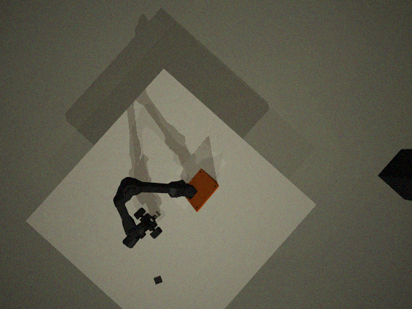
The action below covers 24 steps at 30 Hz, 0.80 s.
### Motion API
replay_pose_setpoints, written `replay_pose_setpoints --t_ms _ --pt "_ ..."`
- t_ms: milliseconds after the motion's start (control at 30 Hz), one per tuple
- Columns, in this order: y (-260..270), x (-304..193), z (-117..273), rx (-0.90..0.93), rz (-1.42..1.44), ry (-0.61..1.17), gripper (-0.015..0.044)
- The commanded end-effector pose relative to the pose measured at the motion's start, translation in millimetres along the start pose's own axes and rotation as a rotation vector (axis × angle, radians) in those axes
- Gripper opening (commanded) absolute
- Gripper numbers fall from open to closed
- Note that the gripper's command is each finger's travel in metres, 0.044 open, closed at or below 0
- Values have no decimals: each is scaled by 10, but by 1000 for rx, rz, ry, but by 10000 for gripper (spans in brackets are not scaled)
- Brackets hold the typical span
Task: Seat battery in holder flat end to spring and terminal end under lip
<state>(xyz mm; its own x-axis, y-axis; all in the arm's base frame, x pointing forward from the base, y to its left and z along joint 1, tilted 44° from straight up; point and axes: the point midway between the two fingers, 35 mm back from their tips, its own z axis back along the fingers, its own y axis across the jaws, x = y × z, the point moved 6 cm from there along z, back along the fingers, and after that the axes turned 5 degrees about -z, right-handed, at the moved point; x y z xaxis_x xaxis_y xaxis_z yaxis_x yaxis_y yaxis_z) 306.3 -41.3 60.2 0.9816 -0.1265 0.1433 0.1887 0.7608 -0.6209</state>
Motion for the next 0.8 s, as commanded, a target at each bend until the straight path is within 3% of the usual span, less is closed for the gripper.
replay_pose_setpoints --t_ms 0,767 --pt "-14 -30 -2 -5 2 -4 88" --pt "-30 -111 -5 4 2 -20 88"
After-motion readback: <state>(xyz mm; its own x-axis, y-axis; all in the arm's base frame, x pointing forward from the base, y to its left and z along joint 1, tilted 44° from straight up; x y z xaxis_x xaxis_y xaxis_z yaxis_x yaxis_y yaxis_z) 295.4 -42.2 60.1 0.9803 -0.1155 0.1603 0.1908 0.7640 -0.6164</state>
